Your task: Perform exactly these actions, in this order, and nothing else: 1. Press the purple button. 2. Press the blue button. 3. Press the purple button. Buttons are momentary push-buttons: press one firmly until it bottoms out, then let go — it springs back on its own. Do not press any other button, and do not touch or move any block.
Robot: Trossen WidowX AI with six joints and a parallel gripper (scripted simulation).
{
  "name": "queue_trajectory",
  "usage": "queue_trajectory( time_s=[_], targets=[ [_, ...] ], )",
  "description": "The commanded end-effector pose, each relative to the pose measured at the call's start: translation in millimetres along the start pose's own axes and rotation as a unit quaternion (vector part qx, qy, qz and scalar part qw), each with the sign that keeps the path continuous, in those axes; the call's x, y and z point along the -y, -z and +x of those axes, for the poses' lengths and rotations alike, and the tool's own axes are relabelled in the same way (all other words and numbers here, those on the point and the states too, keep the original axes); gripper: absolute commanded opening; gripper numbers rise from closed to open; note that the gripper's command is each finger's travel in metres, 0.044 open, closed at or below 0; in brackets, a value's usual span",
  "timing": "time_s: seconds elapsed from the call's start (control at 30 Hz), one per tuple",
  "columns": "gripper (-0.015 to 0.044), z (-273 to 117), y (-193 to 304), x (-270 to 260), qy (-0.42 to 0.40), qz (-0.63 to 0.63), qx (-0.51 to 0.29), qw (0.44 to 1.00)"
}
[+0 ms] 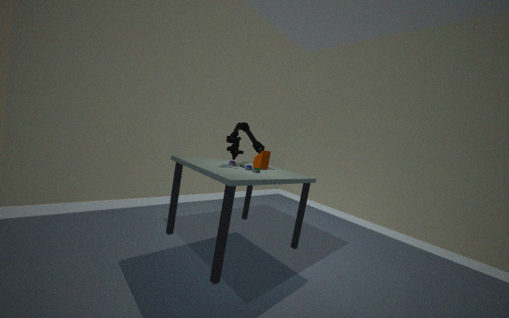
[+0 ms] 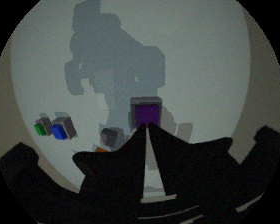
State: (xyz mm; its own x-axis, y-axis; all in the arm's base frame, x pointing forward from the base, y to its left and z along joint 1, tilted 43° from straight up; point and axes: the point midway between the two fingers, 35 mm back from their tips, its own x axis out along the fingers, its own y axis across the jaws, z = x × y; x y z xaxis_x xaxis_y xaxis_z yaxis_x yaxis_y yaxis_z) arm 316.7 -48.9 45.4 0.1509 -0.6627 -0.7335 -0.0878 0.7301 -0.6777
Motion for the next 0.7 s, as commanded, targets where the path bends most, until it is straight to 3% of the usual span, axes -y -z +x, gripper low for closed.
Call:
queue_trajectory(
  time_s=[0.0, 0.2, 0.33, 0.67],
  targets=[
    [0.0020, -11, -2, 2, 0.001, 0.007, 0.007, 1.000],
    [0.0020, -70, -2, 2, -0.001, 0.006, 0.006, 1.000],
    [0.0020, -73, -2, -2, -0.002, 0.006, 0.006, 1.000],
    [0.0020, -75, 23, -186, -0.010, 0.006, 0.006, 1.000]
  ],
)
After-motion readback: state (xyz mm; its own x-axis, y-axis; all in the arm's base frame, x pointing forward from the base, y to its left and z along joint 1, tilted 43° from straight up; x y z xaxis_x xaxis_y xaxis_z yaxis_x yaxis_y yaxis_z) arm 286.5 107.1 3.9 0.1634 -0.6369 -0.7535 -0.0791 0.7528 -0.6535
